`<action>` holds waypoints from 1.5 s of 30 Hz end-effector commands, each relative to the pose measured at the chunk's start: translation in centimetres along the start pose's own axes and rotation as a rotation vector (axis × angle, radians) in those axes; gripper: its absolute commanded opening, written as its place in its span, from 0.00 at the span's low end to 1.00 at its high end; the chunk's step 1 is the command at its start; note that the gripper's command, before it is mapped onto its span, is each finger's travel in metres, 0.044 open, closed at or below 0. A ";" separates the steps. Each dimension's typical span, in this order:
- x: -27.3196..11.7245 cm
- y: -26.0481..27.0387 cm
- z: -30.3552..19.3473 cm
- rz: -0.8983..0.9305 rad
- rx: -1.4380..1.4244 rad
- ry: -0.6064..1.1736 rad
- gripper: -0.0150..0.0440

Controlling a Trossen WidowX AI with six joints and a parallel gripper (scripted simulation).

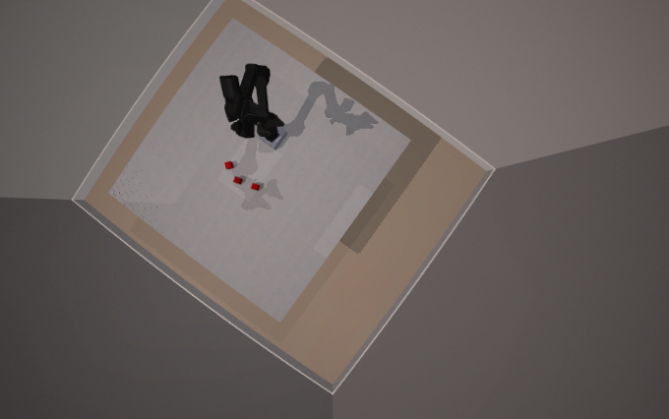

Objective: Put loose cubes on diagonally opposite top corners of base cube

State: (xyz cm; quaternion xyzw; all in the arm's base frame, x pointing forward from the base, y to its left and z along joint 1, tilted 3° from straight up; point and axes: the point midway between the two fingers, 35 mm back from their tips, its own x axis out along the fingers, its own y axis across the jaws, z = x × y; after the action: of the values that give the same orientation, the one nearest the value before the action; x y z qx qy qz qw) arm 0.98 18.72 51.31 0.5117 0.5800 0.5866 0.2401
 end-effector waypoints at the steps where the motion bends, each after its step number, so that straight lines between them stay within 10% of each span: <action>1: 0.0 0.1 0.2 0.006 0.001 -0.006 0.89; 5: 0.0 0.7 4.6 0.079 0.030 -0.142 0.71; 26: -12.2 -7.0 30.4 -0.149 0.261 -1.102 0.70; 45: -31.7 -20.8 33.3 -0.919 0.659 -1.596 0.70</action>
State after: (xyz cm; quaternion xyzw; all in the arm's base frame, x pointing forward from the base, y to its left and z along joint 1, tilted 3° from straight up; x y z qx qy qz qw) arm 35.57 12.54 18.24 0.5807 0.5014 -0.2097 0.6061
